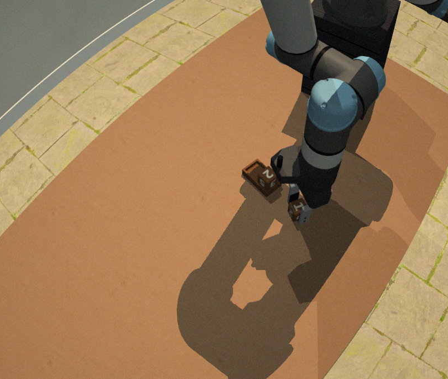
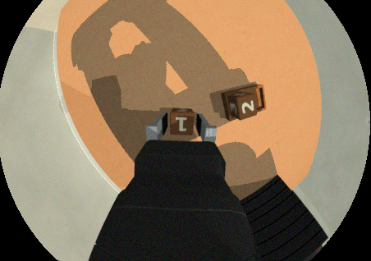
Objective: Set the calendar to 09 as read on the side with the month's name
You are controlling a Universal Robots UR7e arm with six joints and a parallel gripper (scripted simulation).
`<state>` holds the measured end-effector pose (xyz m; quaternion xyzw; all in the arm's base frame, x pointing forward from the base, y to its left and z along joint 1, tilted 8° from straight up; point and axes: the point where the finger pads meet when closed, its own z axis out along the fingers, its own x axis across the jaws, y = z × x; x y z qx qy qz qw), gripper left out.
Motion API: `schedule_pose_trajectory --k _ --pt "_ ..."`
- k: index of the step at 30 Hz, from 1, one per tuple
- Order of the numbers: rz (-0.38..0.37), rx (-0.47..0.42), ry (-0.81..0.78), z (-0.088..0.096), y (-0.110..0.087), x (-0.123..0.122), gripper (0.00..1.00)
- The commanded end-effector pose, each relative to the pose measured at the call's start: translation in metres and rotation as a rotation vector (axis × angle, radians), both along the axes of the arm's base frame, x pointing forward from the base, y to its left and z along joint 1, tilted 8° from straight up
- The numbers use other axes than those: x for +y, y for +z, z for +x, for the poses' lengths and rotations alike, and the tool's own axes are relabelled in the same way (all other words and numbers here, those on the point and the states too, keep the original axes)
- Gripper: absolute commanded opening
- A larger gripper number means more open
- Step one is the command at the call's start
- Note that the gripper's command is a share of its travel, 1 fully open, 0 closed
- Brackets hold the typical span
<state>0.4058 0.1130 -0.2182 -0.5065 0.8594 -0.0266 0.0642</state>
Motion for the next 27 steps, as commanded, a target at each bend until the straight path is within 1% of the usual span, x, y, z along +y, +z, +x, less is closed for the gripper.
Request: schedule_pose_trajectory --k 1,16,17,27 --pt "0.0 -0.001 0.0 0.0004 0.0004 0.0 0.9" --pt "0.0 -0.001 0.0 0.0004 0.0004 0.0 0.9" --pt "0.0 -0.001 0.0 0.0004 0.0004 0.0 0.6" --pt "0.0 -0.001 0.0 0.0004 0.0004 0.0 0.6"
